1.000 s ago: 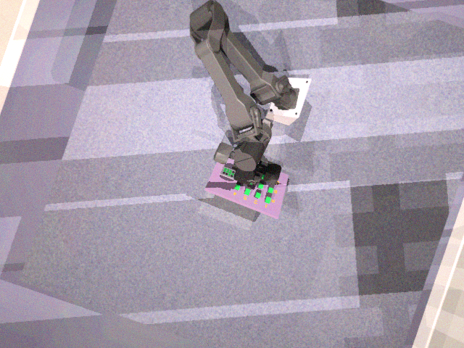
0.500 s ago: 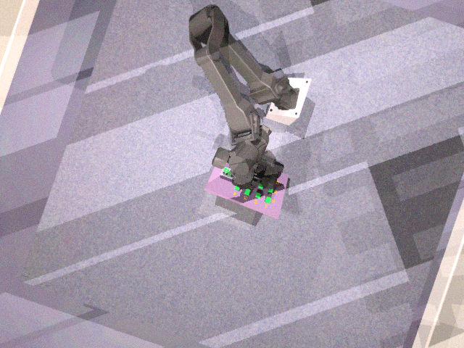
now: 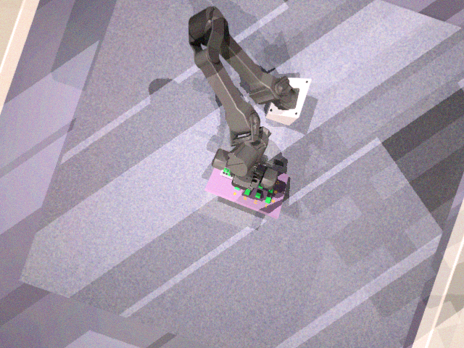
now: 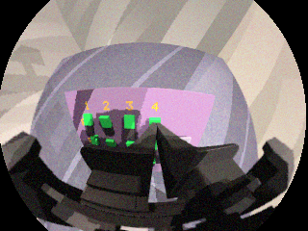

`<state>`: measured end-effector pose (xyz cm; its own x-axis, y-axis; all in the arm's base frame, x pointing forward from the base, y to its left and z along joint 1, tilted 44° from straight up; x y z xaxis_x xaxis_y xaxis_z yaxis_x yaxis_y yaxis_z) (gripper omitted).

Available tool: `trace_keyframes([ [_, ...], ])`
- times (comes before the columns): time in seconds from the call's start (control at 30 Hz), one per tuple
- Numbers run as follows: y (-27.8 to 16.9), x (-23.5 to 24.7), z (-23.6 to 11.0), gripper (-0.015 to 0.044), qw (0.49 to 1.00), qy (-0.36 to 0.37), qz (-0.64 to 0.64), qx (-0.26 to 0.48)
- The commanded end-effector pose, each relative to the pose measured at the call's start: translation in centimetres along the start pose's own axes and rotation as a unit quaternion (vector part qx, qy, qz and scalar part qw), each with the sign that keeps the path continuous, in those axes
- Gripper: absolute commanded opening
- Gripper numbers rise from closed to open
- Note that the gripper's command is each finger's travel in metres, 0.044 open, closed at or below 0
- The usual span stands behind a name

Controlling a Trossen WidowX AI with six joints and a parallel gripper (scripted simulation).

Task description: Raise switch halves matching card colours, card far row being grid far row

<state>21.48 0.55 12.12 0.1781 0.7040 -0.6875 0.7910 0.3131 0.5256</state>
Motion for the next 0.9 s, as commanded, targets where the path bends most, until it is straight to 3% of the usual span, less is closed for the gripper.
trace_keyframes([
  [0.0, -0.01, 0.03, 0.03, 0.0, 1.0, 0.003, -0.002, -0.001],
  [0.87, -0.01, 0.04, 0.28, 0.0, 1.0, 0.003, -0.002, -0.001],
])
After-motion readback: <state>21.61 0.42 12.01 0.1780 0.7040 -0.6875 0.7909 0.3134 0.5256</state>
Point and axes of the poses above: the point midway between the two fingers, 35 mm back from their tips, its own z axis out along the fingers, its own x axis across the jaws, y = z × x, the point moved 10 cm from there along -z, back along the fingers, and after that the axes turned 1 degree about z, right-handed, at the moved point
